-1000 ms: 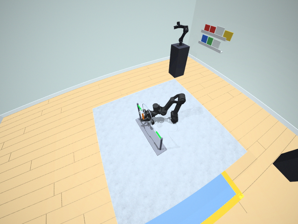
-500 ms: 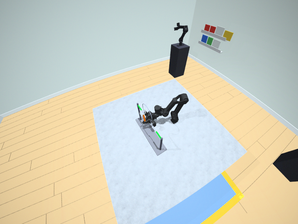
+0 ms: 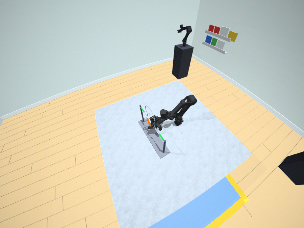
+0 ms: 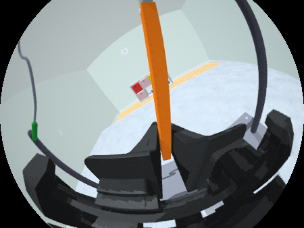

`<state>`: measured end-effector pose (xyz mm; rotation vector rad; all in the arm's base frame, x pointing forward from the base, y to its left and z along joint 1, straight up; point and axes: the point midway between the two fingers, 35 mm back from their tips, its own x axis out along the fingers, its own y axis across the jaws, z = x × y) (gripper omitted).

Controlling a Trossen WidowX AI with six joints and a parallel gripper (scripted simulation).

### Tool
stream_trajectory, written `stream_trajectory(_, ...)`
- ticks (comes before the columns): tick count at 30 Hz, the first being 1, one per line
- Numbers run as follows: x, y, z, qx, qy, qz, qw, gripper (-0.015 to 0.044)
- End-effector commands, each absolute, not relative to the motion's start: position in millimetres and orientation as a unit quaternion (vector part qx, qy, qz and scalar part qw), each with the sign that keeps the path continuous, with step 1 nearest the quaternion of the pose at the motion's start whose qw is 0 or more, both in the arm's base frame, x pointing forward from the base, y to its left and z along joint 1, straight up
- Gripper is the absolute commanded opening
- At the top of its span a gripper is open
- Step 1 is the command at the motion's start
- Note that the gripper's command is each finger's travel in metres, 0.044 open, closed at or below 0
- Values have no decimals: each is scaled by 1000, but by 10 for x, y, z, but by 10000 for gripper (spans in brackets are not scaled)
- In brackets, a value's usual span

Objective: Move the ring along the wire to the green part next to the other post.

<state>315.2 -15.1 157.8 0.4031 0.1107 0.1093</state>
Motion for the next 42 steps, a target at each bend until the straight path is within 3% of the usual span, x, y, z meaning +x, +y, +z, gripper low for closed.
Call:
stream_trajectory(1,3107,-51,1652,237,65,56,968,-150)
stream_trajectory(42,2443,548,2719,555,268,205,760,-150)
